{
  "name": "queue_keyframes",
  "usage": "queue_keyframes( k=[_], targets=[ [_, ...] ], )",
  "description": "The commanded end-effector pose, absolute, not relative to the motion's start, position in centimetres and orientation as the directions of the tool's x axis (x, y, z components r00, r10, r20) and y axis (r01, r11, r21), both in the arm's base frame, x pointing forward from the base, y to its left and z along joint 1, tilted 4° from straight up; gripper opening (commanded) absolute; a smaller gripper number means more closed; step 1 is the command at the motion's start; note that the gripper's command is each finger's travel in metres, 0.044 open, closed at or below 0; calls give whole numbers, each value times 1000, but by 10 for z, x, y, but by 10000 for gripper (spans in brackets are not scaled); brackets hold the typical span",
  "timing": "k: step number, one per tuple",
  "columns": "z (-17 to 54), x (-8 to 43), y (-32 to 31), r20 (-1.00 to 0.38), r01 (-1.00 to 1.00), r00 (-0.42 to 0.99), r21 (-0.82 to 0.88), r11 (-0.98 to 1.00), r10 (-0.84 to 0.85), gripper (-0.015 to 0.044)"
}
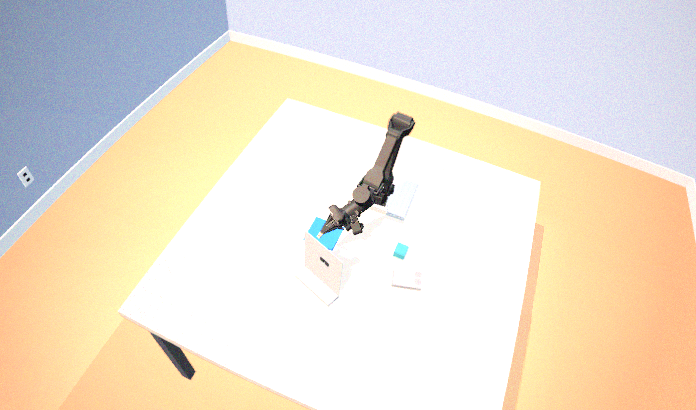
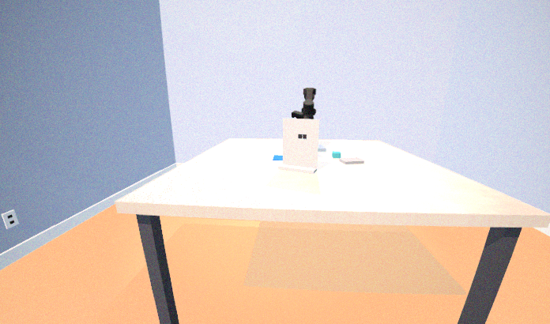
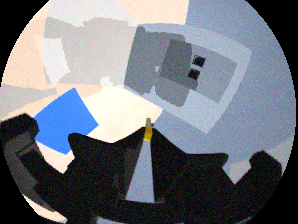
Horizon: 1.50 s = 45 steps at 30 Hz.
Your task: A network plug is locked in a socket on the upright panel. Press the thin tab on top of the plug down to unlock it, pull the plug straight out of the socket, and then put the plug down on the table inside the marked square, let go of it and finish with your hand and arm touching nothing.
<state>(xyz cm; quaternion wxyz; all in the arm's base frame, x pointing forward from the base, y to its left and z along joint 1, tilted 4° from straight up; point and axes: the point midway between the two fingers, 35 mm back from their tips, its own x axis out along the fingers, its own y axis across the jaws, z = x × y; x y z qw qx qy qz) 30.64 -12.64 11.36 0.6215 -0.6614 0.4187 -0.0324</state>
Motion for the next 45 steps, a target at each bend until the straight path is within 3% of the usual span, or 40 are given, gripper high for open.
queue_keyframes(
  k=[1,31,45],
  targets=[
    [111,302,-133,-515,-542,631,-828,145,-580,0],
    [76,224,-157,-837,-693,433,-546,470,-334,0],
    [59,221,-157,-848,-693,426,-530,488,-316,0]
  ],
)
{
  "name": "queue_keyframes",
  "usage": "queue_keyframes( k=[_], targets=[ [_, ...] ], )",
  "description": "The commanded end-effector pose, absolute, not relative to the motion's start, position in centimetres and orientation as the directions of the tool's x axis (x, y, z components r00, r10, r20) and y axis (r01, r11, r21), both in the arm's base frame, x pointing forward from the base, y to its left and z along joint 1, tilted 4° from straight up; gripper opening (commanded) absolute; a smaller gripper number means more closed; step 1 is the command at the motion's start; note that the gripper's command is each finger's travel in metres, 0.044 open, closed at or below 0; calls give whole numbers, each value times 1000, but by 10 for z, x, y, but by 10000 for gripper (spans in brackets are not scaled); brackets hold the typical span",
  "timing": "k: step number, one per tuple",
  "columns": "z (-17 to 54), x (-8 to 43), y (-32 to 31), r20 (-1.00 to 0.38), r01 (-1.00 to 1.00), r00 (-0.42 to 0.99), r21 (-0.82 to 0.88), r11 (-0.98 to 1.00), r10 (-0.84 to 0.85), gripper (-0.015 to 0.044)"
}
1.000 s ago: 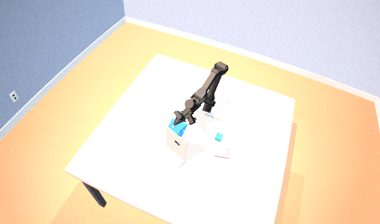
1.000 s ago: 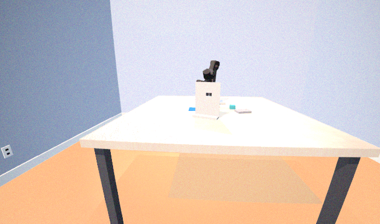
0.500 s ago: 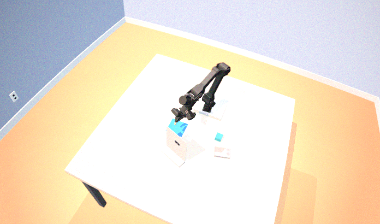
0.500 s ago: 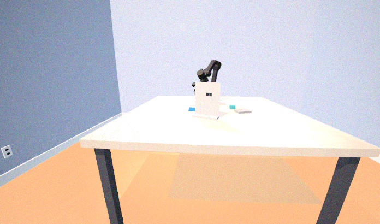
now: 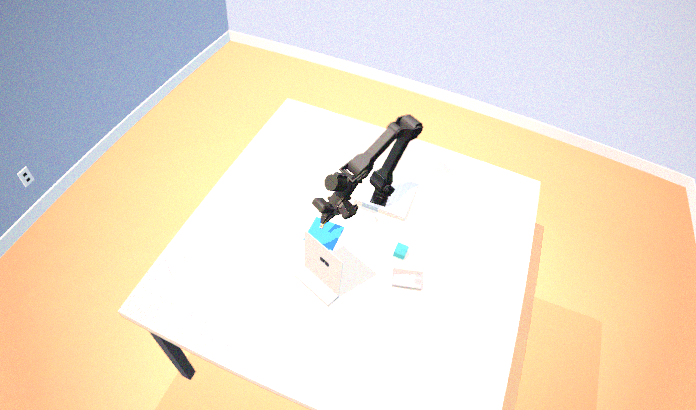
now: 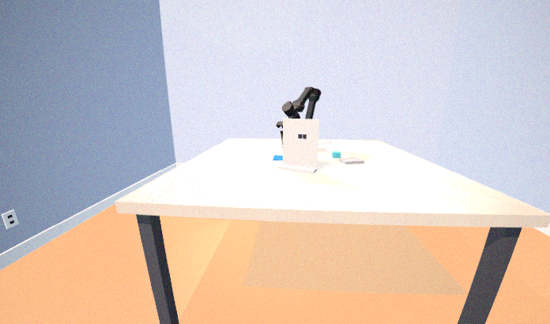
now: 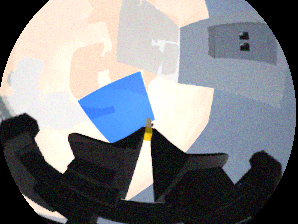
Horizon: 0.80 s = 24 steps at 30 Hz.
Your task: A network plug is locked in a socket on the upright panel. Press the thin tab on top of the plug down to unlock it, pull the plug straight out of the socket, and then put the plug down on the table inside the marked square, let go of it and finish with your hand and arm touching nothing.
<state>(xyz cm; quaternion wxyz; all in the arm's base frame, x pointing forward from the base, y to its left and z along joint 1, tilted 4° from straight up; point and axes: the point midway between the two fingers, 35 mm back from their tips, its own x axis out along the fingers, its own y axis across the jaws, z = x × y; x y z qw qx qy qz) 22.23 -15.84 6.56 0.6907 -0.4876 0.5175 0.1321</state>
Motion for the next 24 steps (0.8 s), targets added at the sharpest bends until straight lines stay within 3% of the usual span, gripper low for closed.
queue_keyframes(
  k=[1,24],
  targets=[
    [57,221,-157,-848,-693,426,-530,488,-316,0],
    [20,218,-156,-848,-693,425,-530,489,-316,0]
  ],
)
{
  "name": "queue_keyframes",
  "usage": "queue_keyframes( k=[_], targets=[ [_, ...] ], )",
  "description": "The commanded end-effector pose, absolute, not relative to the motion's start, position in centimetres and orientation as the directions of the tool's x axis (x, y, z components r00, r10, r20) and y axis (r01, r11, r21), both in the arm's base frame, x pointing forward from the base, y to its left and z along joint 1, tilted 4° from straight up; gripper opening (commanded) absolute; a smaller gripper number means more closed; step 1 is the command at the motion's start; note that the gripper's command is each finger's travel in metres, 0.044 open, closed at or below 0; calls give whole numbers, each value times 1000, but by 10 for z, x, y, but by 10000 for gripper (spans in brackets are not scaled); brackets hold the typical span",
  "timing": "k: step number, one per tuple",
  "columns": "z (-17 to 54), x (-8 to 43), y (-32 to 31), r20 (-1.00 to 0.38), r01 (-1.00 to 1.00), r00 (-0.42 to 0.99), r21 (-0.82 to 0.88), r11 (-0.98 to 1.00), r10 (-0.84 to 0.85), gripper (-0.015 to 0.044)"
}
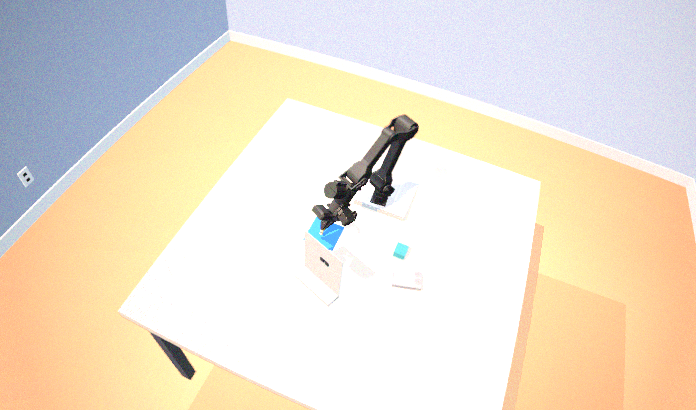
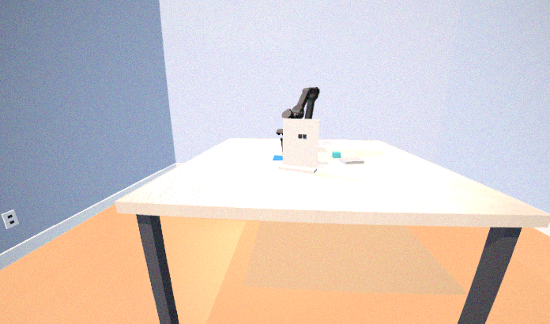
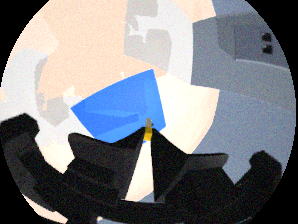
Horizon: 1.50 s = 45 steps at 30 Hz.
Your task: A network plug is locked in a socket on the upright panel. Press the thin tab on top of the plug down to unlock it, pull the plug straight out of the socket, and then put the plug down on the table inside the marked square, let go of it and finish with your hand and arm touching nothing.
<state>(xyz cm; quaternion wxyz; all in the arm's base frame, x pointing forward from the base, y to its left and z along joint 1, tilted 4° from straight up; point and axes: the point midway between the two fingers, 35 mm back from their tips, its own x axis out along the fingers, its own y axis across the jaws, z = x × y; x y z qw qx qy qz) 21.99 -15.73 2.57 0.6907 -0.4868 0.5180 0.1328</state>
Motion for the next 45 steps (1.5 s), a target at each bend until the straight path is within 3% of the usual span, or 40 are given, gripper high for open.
queue_keyframes(
  k=[1,22,28,45],
  targets=[
    [19,218,-156,-848,-693,425,-530,489,-316,0],
    [13,218,-157,-847,-689,426,-532,492,-319,0],
    [13,218,-157,-847,-689,426,-532,492,-319,156],
    [22,214,-154,-847,-691,425,-531,491,-318,156]
  ],
)
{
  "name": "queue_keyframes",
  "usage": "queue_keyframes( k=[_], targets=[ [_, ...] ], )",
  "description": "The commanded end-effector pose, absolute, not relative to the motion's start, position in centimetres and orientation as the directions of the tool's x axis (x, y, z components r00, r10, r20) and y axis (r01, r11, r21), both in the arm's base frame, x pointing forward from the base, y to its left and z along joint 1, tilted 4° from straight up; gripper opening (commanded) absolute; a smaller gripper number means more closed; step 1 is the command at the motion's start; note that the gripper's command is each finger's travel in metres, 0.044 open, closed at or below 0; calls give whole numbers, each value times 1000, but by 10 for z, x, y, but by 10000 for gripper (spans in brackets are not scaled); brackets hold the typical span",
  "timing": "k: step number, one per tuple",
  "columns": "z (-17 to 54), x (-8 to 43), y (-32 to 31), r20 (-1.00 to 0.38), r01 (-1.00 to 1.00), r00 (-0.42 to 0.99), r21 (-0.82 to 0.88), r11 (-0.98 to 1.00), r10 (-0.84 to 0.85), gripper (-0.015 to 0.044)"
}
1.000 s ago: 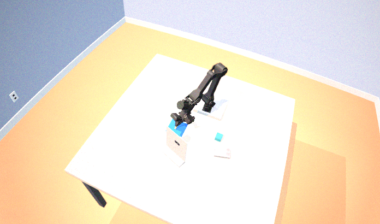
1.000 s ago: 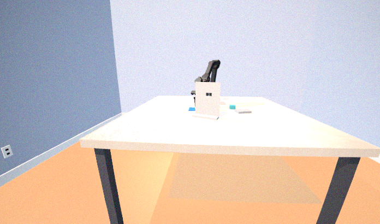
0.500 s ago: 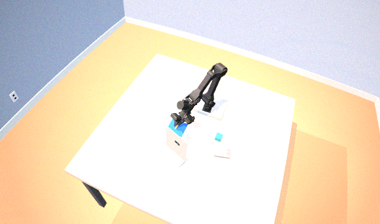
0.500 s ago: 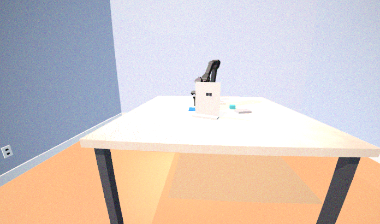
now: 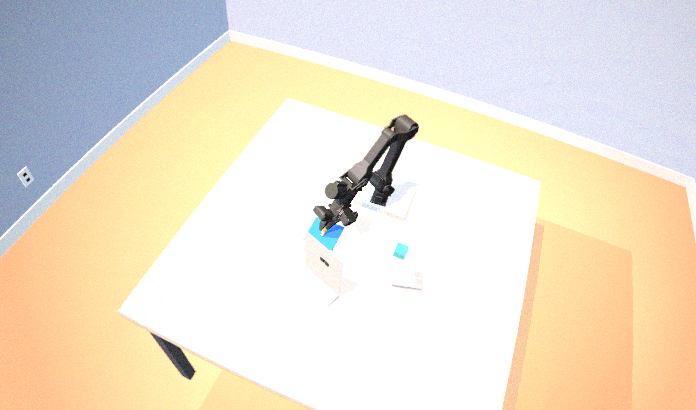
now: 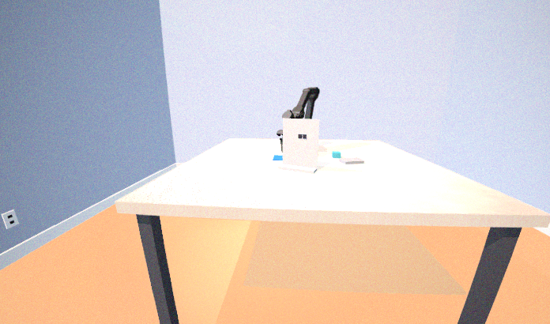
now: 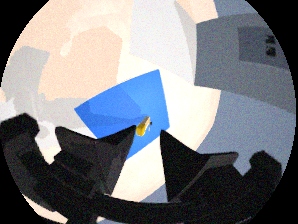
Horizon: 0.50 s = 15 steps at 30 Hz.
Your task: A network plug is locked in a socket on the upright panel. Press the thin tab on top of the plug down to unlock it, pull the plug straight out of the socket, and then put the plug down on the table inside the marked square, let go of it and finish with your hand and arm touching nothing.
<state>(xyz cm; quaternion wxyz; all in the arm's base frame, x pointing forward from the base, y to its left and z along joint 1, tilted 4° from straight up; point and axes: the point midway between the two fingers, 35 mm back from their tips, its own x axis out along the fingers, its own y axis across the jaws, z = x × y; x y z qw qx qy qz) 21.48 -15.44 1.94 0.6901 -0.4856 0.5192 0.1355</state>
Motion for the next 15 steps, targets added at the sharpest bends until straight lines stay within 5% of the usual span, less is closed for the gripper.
queue_keyframes(
  k=[1,15],
  targets=[
    [23,214,-154,-847,-691,425,-531,491,-318,156],
    [33,209,-149,-848,-692,425,-530,490,-317,156]
  ],
)
